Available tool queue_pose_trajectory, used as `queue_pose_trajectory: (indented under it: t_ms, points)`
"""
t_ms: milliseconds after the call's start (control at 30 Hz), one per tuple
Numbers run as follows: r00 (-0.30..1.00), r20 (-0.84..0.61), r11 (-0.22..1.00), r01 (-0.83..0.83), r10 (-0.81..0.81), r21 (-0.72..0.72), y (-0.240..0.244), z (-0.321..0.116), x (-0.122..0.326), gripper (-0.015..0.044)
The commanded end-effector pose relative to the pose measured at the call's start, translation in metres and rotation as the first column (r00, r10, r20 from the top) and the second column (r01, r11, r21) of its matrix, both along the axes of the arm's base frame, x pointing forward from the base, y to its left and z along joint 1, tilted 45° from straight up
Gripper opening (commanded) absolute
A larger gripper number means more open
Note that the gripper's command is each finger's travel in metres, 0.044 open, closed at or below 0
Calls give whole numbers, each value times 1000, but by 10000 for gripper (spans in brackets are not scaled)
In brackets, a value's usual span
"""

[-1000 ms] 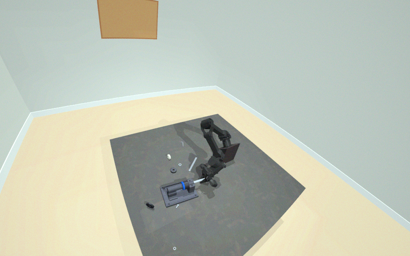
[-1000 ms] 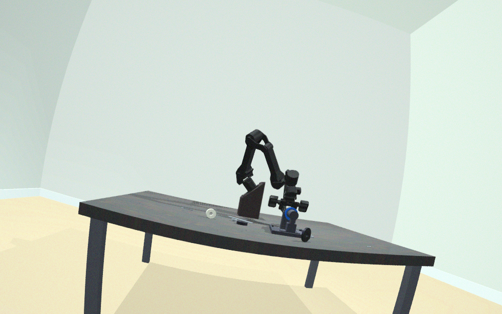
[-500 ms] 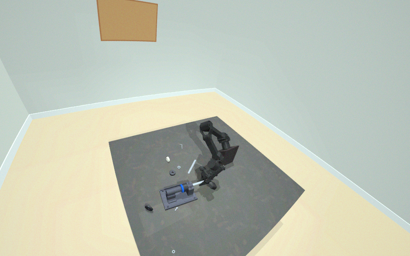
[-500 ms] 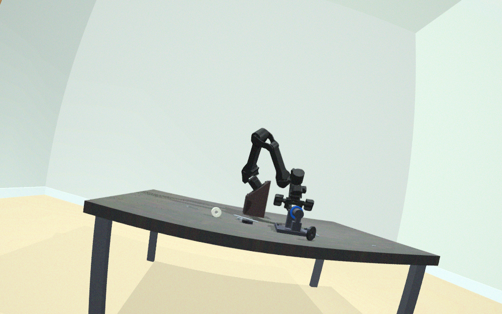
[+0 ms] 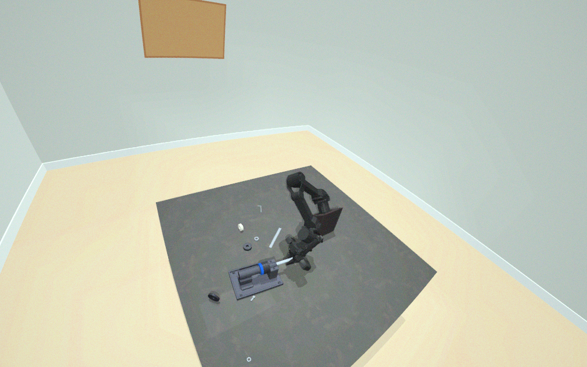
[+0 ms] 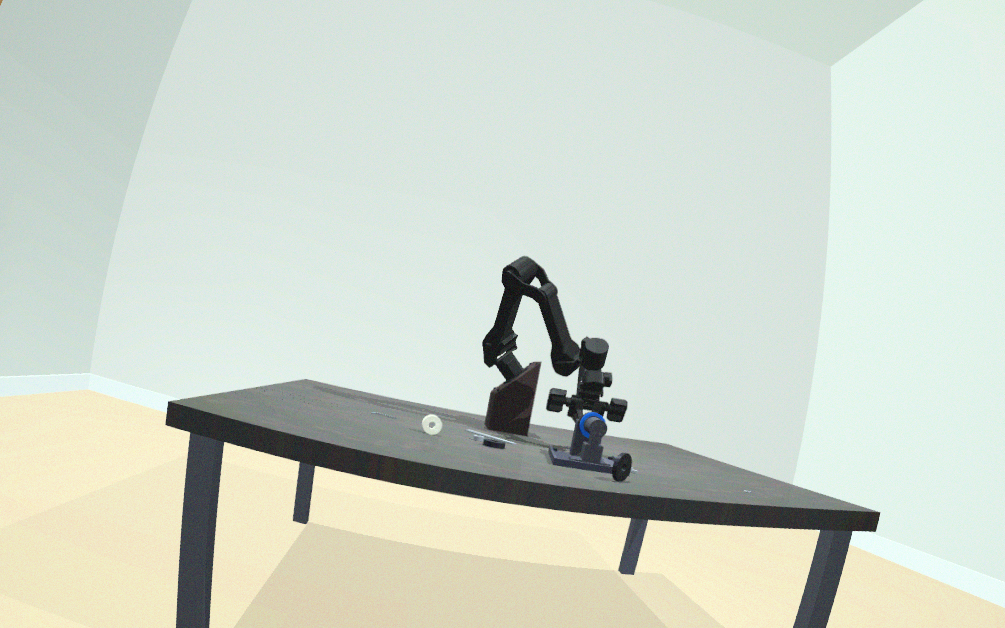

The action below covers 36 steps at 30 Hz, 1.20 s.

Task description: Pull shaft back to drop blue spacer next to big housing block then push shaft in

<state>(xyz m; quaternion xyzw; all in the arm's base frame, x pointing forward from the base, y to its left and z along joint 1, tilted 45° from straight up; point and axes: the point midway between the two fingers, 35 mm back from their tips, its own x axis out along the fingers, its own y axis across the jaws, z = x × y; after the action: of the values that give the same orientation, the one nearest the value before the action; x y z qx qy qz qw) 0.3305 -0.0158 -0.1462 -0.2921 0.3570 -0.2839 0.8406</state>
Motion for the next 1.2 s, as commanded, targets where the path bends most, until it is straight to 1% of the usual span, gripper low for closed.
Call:
queue_pose_trajectory:
  t_ms: [0,1167]
  points:
    - [1000,3,1000,2,-2,-2,0,0,-1,0]
    - [1000,2,1000,2,-2,-1,2,0,-5,0]
